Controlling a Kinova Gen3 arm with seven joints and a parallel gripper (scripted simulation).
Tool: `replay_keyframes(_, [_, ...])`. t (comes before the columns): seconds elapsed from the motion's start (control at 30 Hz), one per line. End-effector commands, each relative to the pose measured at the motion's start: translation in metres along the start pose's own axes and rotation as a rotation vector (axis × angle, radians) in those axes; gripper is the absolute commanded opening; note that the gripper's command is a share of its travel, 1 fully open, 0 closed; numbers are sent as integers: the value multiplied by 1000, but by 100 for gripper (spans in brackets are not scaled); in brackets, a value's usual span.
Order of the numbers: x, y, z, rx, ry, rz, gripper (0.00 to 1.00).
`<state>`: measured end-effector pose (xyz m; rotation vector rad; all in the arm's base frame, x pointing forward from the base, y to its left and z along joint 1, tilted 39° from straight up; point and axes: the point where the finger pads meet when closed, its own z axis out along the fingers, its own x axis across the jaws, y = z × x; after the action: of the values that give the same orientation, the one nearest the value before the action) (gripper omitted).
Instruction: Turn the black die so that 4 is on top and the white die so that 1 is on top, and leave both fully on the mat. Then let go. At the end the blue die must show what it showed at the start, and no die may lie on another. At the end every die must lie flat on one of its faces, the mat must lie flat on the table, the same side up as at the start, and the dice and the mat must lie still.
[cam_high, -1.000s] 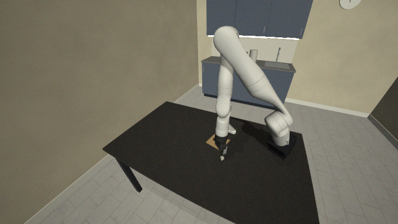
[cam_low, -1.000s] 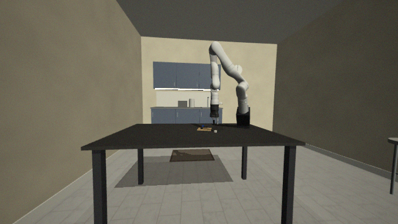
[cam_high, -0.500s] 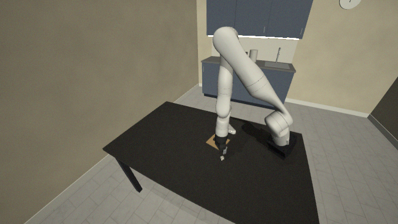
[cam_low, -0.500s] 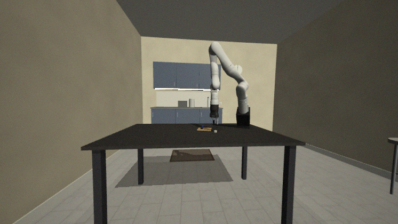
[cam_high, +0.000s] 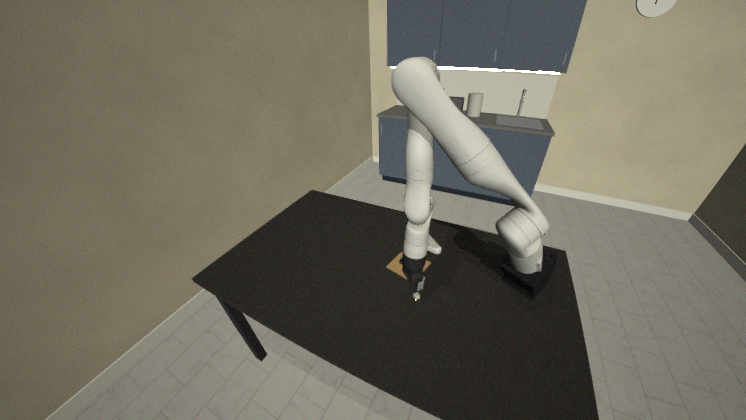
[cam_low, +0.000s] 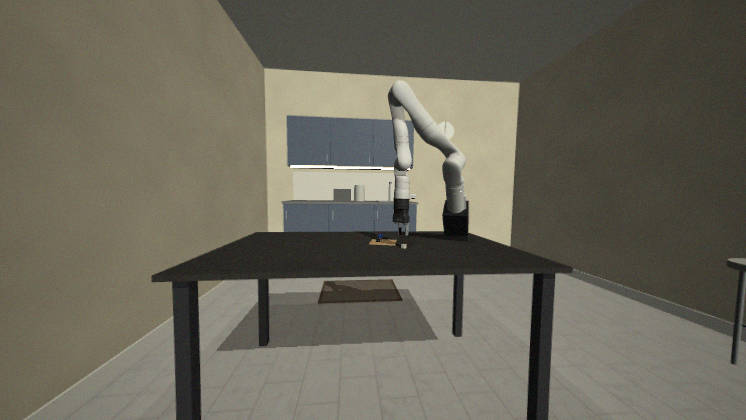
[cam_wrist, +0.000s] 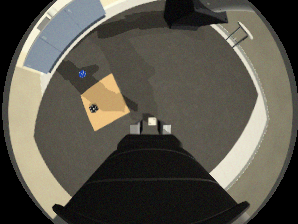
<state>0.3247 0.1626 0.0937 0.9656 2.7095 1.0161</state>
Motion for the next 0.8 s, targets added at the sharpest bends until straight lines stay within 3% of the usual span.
replay_keyframes(0.0, [5,1,6,2,11,-8,70])
replay_keyframes(0.77, [5,0,36,2,11,-7,70])
